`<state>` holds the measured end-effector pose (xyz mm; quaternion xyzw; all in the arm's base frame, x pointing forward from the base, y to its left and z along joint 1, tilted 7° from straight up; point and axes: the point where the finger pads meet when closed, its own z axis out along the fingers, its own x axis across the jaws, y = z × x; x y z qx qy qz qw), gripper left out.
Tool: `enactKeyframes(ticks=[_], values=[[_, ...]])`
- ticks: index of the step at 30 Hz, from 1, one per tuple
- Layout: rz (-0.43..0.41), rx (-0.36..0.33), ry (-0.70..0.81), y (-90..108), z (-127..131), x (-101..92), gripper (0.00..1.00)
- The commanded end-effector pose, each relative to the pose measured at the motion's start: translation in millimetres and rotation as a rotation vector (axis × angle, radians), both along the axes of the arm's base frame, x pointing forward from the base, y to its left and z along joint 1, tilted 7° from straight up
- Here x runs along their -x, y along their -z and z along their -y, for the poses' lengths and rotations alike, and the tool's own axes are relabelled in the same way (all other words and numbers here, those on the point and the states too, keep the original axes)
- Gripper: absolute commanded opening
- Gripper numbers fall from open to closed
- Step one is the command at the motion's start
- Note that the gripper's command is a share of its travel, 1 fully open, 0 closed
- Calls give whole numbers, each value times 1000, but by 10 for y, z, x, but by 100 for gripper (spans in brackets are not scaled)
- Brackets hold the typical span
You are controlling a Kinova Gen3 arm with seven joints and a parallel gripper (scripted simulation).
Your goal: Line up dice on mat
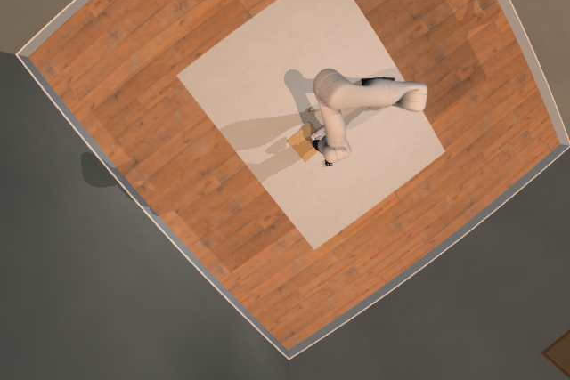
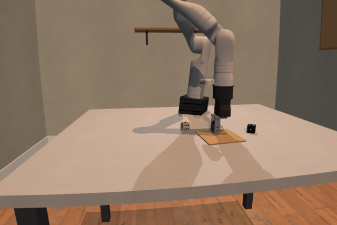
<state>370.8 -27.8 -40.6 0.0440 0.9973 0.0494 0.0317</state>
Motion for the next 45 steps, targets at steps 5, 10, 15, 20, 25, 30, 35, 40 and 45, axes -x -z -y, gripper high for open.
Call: enactKeyframes(ticks=[5,10,15,20,25,30,35,40,45], values=[[0,0,-1,3,-4,-2,57],[0,0,-1,3,-4,-2,57],[0,0,-1,3,-4,-2,57],[0,0,-1,3,-4,-2,57],[0,0,-1,3,-4,-2,57],[0,0,-1,3,-4,-2,57],[0,0,-1,3,-4,-2,57],[0,0,-1,3,-4,-2,63],[0,0,-1,3,-4,-2,69]])
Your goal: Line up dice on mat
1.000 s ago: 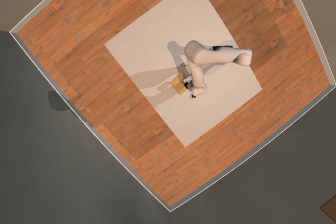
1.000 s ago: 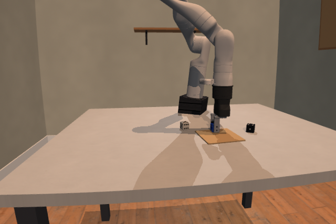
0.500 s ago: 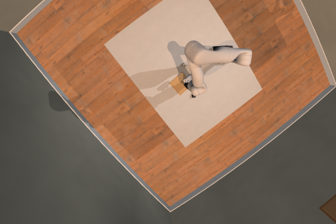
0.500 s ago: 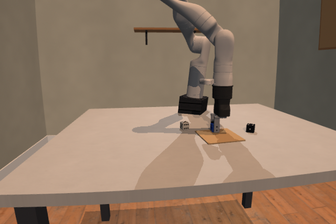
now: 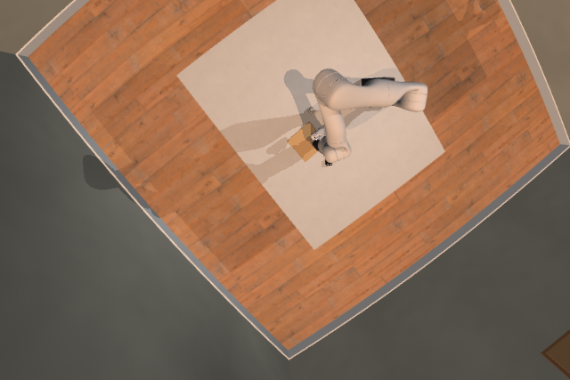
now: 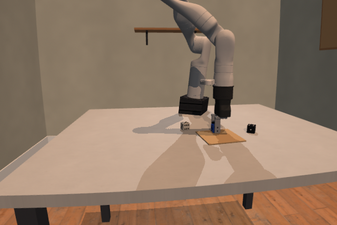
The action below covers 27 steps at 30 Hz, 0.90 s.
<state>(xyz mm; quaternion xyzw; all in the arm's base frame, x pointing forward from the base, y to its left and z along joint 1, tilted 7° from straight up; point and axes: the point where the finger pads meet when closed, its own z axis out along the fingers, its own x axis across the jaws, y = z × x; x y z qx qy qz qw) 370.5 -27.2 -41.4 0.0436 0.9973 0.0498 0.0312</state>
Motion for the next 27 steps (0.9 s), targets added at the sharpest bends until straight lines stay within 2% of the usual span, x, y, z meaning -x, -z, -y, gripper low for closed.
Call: enactKeyframes(ticks=[1,2,3,5,6,8,9,22,27], values=[[1,0,0,-5,1,-4,69],[1,0,0,-5,1,-4,69],[1,0,0,-5,1,-4,75],[1,0,0,-5,1,-4,75],[1,0,0,-5,1,-4,81],[1,0,0,-5,1,-4,81],[1,0,0,-5,1,-4,87],[1,0,0,-9,2,-4,87],[1,0,0,-73,8,0,87]])
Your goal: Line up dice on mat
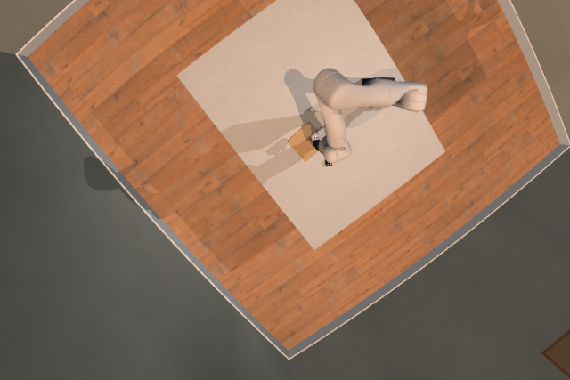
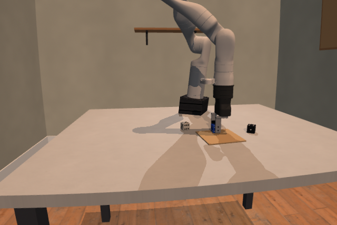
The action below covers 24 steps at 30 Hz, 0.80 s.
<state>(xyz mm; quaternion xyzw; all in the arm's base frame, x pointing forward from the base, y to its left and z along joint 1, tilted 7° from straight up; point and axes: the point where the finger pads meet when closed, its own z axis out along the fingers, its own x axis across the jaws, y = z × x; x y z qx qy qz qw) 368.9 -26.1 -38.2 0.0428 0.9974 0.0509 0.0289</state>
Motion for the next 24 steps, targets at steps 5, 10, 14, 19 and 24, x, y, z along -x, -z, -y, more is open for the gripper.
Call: enactKeyframes(ticks=[5,10,14,19,24], values=[[6,3,2,-123,27,-11,87],[6,3,2,-326,46,3,87],[6,3,2,-514,65,16,87],[6,3,2,-723,85,30,87],[6,3,2,-808,93,36,87]])
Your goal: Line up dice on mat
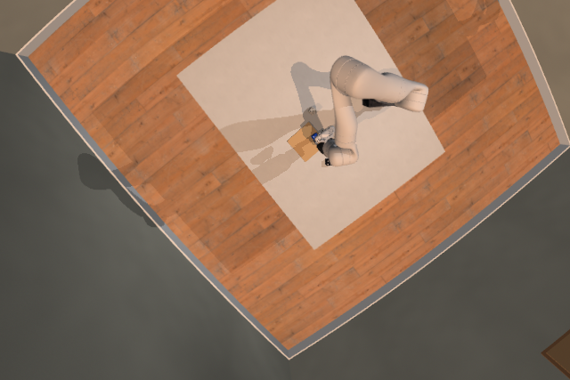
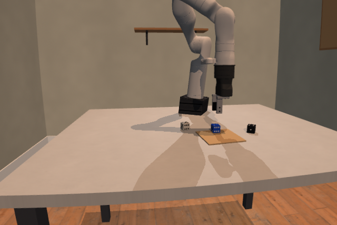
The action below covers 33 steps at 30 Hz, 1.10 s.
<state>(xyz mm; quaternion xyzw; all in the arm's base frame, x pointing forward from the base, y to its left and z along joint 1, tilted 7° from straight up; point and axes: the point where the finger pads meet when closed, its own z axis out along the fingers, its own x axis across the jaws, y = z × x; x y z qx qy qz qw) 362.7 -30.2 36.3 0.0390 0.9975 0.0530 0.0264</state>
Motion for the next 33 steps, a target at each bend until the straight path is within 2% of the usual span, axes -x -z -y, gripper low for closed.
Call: enactKeyframes(ticks=[1,7,8,33], values=[[10,7,10,-83,55,-24,87],[10,7,10,-121,58,-21,87],[10,7,10,-121,58,-21,100],[10,7,11,-121,58,-21,100]])
